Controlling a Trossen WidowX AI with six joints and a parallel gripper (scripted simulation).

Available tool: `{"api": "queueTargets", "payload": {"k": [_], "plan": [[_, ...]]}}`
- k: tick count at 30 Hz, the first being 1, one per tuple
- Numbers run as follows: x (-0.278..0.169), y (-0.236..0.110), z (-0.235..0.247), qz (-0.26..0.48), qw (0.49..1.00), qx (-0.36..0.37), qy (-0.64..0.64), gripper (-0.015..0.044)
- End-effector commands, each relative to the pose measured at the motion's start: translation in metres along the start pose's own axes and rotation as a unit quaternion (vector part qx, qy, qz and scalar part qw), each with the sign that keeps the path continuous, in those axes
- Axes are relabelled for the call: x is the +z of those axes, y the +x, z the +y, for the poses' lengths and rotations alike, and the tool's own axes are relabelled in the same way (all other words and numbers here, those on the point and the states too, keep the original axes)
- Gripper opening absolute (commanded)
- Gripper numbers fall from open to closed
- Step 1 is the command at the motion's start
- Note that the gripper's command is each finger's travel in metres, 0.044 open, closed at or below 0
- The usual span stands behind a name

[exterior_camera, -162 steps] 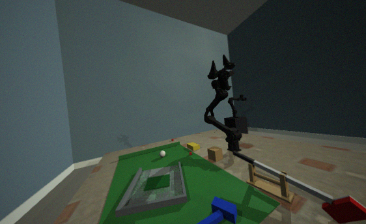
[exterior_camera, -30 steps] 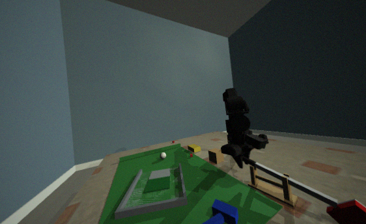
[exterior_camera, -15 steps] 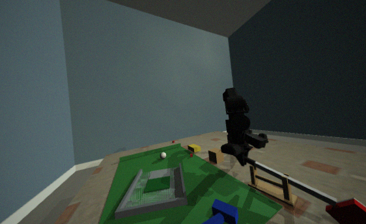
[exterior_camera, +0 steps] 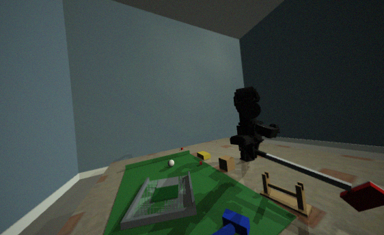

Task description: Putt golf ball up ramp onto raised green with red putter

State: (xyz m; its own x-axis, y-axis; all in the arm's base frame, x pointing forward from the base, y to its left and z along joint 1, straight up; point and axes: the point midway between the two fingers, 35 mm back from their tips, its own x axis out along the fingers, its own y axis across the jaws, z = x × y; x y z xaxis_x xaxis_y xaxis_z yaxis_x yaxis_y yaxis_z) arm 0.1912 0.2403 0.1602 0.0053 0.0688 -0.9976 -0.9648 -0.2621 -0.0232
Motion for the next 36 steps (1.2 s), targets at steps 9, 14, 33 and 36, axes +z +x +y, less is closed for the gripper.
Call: {"api": "queueTargets", "payload": {"k": [9, 14, 33, 36], "plan": [[-0.002, -0.029, 0.001, -0.001, 1.000, -0.001, 0.004, 0.0000], [-0.018, -0.030, -0.010, 0.001, 0.999, -0.007, 0.044, 0.0000], [-0.114, -0.036, -0.047, 0.011, 0.966, -0.026, 0.259, 0.0000], [-0.129, -0.037, -0.050, 0.013, 0.955, -0.027, 0.294, 0.0000]]}}
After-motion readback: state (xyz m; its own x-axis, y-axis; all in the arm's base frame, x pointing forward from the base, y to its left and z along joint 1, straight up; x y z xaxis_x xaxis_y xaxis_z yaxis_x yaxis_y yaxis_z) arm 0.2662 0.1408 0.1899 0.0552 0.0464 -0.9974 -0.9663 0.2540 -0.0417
